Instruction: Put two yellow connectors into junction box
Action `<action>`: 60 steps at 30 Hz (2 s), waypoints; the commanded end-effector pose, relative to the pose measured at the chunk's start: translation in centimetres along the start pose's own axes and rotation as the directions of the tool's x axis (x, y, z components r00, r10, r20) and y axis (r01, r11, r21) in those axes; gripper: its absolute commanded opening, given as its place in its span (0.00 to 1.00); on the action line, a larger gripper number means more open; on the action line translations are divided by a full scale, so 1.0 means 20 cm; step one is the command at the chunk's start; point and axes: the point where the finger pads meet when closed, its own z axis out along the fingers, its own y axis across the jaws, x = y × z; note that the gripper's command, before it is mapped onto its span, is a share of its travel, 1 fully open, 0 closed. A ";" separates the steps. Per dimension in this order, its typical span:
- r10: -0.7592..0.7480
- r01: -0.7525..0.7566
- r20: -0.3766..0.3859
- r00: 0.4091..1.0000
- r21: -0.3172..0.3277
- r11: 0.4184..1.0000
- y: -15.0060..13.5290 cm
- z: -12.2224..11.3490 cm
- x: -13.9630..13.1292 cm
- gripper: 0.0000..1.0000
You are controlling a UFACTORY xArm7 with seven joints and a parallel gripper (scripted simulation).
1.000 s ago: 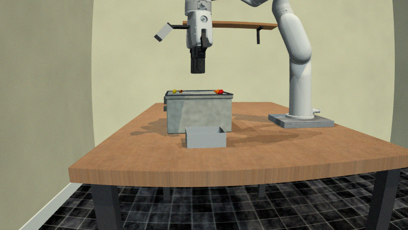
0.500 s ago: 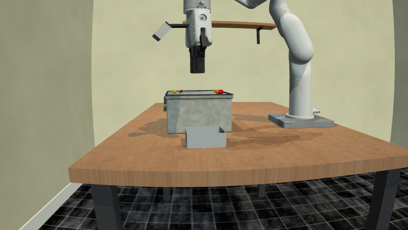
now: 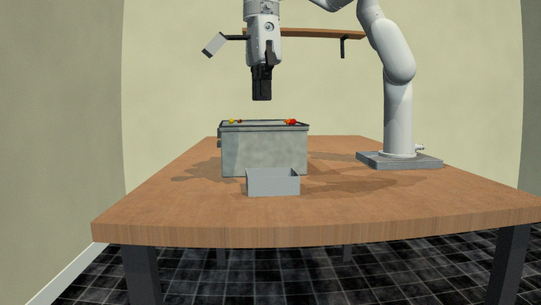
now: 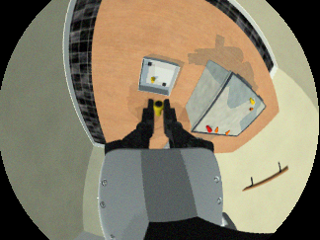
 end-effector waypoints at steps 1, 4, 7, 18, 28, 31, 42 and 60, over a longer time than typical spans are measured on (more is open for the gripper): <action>0.000 0.000 -0.003 1.000 0.001 1.000 0.00 0.09 0.00 0.02; 0.000 0.000 -0.003 1.000 0.001 1.000 0.00 0.19 0.01 0.02; 0.000 0.000 -0.003 1.000 0.001 1.000 0.00 0.23 0.01 0.02; 0.000 0.000 -0.003 1.000 0.001 1.000 0.00 0.72 0.01 0.02; 0.000 0.000 -0.003 1.000 0.001 1.000 0.00 0.87 0.01 0.02; 0.000 0.000 -0.003 1.000 0.001 1.000 0.00 0.87 0.01 0.02; 0.000 0.000 -0.003 1.000 0.001 1.000 0.00 0.87 0.01 0.29; 0.000 0.000 -0.003 1.000 0.001 1.000 0.00 0.87 0.01 0.29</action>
